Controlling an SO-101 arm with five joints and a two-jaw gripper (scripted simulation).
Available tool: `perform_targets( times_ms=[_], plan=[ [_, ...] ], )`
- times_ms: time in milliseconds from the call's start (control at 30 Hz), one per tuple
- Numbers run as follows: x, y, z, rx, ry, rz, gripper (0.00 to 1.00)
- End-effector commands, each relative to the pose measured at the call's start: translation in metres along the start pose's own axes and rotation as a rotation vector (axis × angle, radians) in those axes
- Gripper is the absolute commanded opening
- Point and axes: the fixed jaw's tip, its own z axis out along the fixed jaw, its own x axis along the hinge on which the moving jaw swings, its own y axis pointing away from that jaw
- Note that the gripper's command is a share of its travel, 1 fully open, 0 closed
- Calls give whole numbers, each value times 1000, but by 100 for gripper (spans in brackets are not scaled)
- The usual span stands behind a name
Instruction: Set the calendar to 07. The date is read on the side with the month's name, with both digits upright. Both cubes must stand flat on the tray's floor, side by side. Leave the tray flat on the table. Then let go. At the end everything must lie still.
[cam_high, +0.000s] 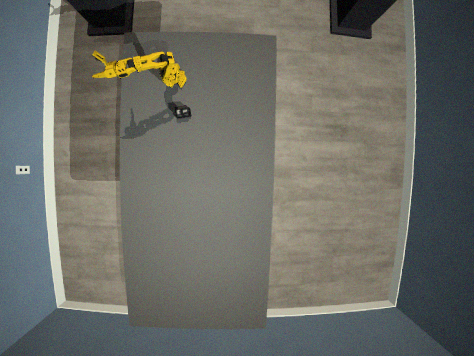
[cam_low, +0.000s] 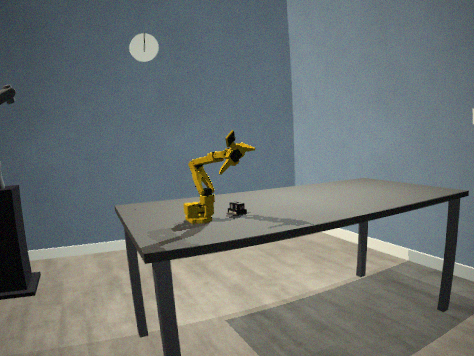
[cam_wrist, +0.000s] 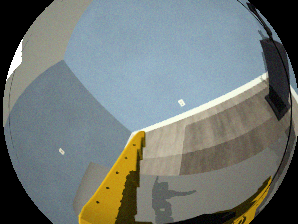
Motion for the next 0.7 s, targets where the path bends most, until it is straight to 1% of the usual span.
perform_targets(
  times_ms=[0,567,667],
  plan=[
    [-1,1,-1,-2,-3,1,100],
    [1,-1,0,2,2,1,100],
    [-1,1,-2,-4,-5,1,99]
  ],
)
